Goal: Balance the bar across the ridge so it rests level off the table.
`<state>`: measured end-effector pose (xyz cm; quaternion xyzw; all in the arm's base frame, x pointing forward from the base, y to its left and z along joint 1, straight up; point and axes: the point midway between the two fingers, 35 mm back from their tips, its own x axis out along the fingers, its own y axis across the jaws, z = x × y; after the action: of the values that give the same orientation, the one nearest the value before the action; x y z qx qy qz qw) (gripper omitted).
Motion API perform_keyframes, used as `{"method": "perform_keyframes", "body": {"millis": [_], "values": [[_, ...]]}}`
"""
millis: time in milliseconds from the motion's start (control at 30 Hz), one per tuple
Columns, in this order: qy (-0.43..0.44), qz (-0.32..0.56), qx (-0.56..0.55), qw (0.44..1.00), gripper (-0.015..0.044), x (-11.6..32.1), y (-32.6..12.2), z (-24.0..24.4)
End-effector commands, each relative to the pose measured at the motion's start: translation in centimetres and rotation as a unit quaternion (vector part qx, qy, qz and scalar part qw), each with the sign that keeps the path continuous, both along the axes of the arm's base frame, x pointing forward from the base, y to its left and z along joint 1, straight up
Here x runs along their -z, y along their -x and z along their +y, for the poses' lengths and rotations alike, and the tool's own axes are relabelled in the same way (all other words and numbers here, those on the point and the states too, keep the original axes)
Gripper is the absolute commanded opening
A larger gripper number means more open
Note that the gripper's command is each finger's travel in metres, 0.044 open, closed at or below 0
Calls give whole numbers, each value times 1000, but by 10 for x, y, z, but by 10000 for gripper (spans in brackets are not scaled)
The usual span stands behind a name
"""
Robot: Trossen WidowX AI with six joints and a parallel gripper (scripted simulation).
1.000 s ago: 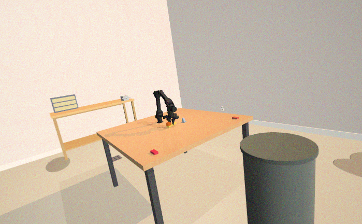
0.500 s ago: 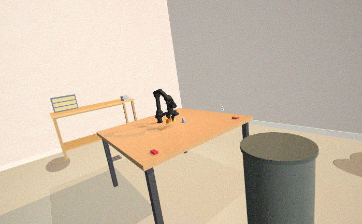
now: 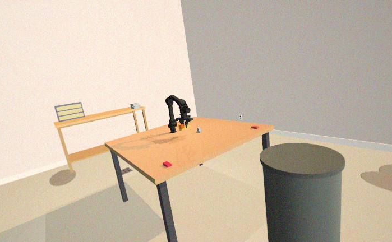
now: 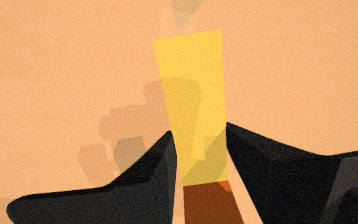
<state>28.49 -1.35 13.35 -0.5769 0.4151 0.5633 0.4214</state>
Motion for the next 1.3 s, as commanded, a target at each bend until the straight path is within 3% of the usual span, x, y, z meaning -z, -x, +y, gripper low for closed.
{"method": "perform_keyframes", "body": {"millis": [0,133,633,1267], "values": [[-1,-4,-1,1000,0,-13,1,0],[-2,-4,8,1000,0,-15,1,3],[-10,-5,228,974,0,-17,-11,53],[-19,-3,491,871,0,-20,-19,122]]}}
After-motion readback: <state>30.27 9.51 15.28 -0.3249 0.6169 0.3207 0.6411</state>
